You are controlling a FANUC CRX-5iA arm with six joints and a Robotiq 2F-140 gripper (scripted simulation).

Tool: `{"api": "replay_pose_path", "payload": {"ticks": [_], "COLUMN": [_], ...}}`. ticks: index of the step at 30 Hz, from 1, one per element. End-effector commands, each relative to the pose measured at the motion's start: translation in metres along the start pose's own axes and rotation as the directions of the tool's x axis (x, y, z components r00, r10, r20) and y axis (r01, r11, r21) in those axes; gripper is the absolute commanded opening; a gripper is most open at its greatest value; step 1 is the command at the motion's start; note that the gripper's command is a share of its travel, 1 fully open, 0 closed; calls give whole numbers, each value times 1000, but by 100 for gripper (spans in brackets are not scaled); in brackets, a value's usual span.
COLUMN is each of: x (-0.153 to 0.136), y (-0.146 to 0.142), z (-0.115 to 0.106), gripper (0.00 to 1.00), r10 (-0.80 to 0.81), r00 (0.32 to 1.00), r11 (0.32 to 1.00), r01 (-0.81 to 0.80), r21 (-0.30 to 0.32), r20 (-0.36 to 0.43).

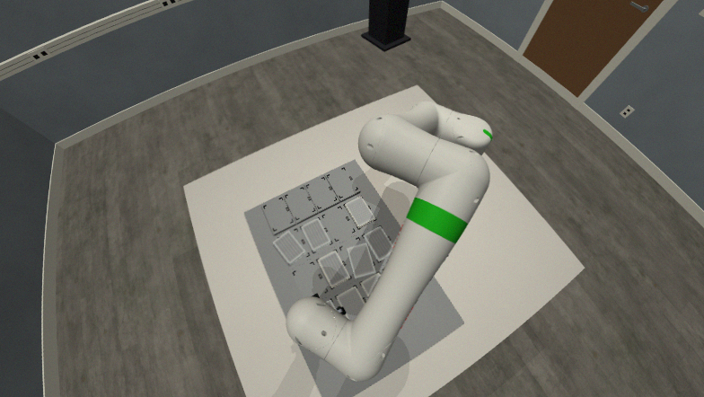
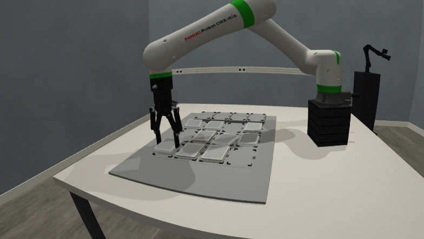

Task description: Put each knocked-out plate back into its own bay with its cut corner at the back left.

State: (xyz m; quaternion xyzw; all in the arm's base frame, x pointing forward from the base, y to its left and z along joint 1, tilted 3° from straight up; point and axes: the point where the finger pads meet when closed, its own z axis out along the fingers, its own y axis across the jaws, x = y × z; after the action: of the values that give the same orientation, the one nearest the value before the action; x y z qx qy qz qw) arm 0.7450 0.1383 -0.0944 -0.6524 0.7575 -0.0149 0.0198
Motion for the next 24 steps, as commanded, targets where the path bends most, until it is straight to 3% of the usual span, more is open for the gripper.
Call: {"api": "replay_pose_path", "payload": {"ticks": [1,24], "x": [0,0], "y": [-1,-1], "z": [-2,1], "gripper": [10,10], "r10": [0,0], "r00": [1000,1000], "r11": [1000,1000], "r01": [0,0], "r21": [3,3], "r20": [1,1]}}
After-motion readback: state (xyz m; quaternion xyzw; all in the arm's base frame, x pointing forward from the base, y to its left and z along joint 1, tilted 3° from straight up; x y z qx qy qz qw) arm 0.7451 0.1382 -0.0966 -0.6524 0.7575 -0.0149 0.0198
